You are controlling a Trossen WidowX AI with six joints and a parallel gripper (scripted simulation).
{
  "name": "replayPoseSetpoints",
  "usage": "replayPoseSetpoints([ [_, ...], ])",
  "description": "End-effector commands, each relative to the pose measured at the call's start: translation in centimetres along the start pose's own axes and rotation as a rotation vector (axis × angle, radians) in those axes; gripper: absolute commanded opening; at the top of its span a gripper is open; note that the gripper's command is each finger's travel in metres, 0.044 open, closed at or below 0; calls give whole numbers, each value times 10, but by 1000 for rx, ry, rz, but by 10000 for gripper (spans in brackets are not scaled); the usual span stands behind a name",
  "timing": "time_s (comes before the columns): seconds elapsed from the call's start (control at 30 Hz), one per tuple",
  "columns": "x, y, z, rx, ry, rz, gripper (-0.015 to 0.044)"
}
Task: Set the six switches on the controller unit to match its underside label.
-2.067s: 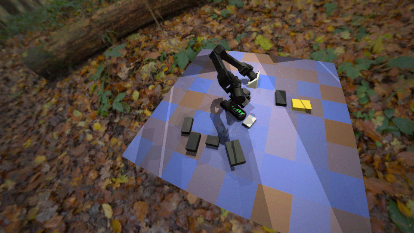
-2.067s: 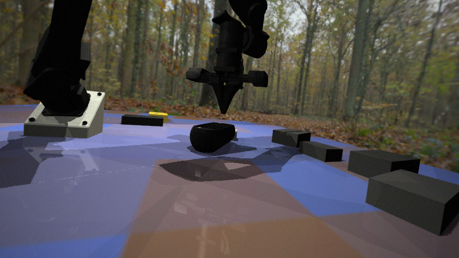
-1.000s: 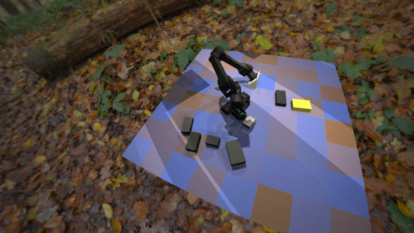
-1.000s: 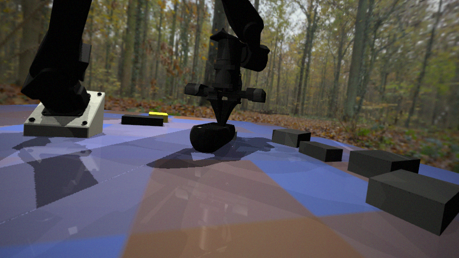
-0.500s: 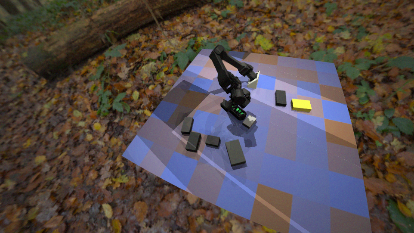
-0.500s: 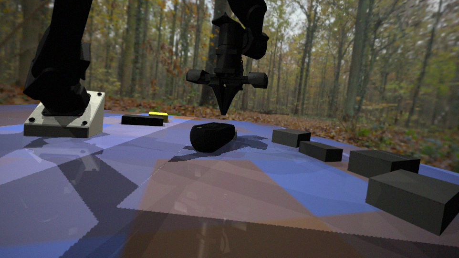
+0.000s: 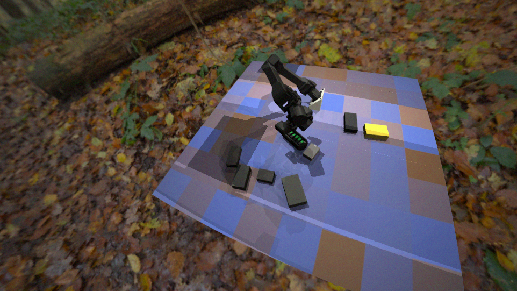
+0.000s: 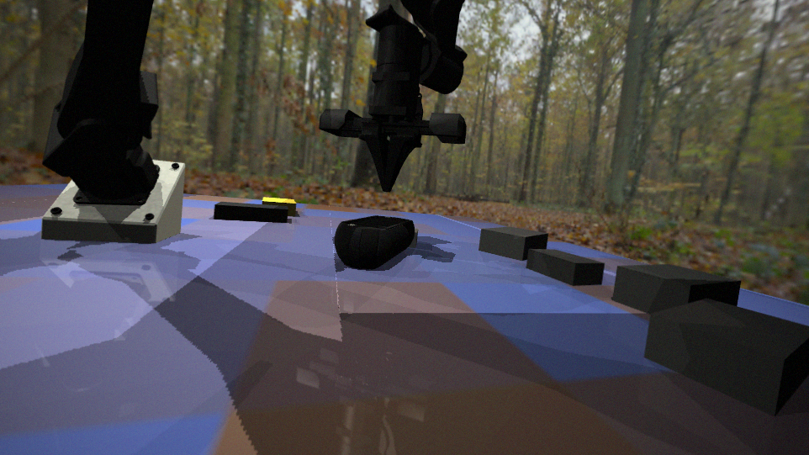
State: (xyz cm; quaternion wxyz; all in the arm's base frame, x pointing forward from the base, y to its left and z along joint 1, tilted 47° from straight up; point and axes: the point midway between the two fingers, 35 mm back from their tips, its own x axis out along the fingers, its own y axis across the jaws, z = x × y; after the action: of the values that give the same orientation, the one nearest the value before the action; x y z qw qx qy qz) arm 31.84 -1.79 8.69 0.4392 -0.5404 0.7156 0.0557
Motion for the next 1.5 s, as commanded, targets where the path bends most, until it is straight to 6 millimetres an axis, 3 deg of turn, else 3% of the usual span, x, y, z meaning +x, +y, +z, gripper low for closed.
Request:
replayPoseSetpoints([
  [0.0,0,3,-1,2,2,8,0],
  [0.8,0,3,-1,2,2,8,0],
  [0.87,5,-5,-1,2,1,8,0],
  [1.0,28,-40,-2,3,3,5,0],
  [1.47,29,-42,-2,7,2,10,0],
])
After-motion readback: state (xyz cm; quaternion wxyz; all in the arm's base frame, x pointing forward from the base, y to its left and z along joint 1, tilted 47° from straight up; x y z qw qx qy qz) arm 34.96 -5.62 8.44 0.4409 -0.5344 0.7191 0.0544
